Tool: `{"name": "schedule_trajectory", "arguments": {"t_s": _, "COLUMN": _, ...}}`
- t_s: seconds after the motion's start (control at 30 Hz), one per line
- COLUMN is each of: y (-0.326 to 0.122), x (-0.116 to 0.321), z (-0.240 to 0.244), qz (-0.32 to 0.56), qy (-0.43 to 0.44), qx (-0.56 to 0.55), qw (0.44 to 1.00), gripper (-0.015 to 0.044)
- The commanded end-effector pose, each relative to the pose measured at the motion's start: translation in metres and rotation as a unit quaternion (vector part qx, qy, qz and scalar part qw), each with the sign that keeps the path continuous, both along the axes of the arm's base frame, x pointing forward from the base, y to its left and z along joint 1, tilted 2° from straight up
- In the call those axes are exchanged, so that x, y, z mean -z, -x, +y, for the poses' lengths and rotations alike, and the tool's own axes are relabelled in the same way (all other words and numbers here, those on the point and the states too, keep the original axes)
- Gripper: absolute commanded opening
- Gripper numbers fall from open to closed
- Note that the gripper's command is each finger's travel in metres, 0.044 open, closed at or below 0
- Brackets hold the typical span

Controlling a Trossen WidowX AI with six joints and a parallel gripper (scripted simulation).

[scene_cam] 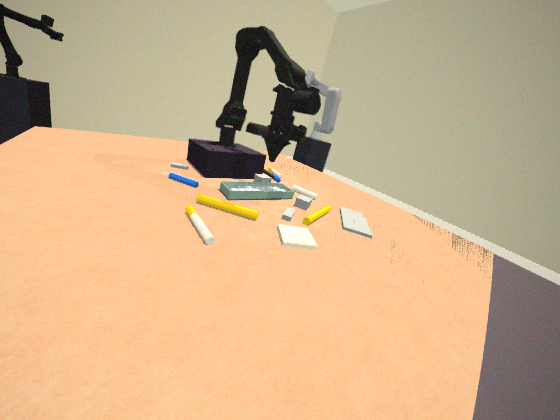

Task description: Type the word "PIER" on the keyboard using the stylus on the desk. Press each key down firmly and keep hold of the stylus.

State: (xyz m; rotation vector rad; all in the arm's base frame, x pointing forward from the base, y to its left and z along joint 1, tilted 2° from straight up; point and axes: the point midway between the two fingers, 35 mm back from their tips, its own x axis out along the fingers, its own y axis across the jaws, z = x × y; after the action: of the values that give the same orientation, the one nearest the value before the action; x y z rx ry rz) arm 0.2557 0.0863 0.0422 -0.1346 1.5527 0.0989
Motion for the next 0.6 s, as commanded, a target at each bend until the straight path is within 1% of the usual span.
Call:
{"name": "schedule_trajectory", "arguments": {"t_s": 0.0, "y": -0.001, "x": 0.0, "z": -0.001, "qz": 0.001, "qy": 0.002, "qx": 0.01, "qw": 1.0, "gripper": 0.0079}}
{"name": "schedule_trajectory", "arguments": {"t_s": 0.03, "y": -0.002, "x": 0.001, "z": -0.006, "qz": 0.003, "qy": 0.01, "qx": 0.038, "qw": 0.999, "gripper": 0.0105}}
{"name": "schedule_trajectory", "arguments": {"t_s": 0.1, "y": -0.007, "x": 0.005, "z": -0.022, "qz": 0.007, "qy": 0.037, "qx": 0.145, "qw": 0.989, "gripper": 0.015}}
{"name": "schedule_trajectory", "arguments": {"t_s": 0.17, "y": -0.012, "x": 0.009, "z": -0.041, "qz": 0.007, "qy": 0.069, "qx": 0.258, "qw": 0.964, "gripper": 0.015}}
{"name": "schedule_trajectory", "arguments": {"t_s": 0.23, "y": -0.016, "x": 0.013, "z": -0.06, "qz": 0.003, "qy": 0.101, "qx": 0.367, "qw": 0.925, "gripper": 0.015}}
{"name": "schedule_trajectory", "arguments": {"t_s": 0.33, "y": -0.019, "x": 0.017, "z": -0.088, "qz": -0.014, "qy": 0.148, "qx": 0.515, "qw": 0.844, "gripper": 0.015}}
{"name": "schedule_trajectory", "arguments": {"t_s": 0.43, "y": -0.02, "x": 0.022, "z": -0.116, "qz": -0.041, "qy": 0.193, "qx": 0.644, "qw": 0.74, "gripper": 0.015}}
{"name": "schedule_trajectory", "arguments": {"t_s": 0.5, "y": -0.02, "x": 0.024, "z": -0.135, "qz": -0.065, "qy": 0.22, "qx": 0.716, "qw": 0.659, "gripper": 0.015}}
{"name": "schedule_trajectory", "arguments": {"t_s": 0.57, "y": -0.019, "x": 0.025, "z": -0.146, "qz": -0.08, "qy": 0.234, "qx": 0.752, "qw": 0.612, "gripper": 0.015}}
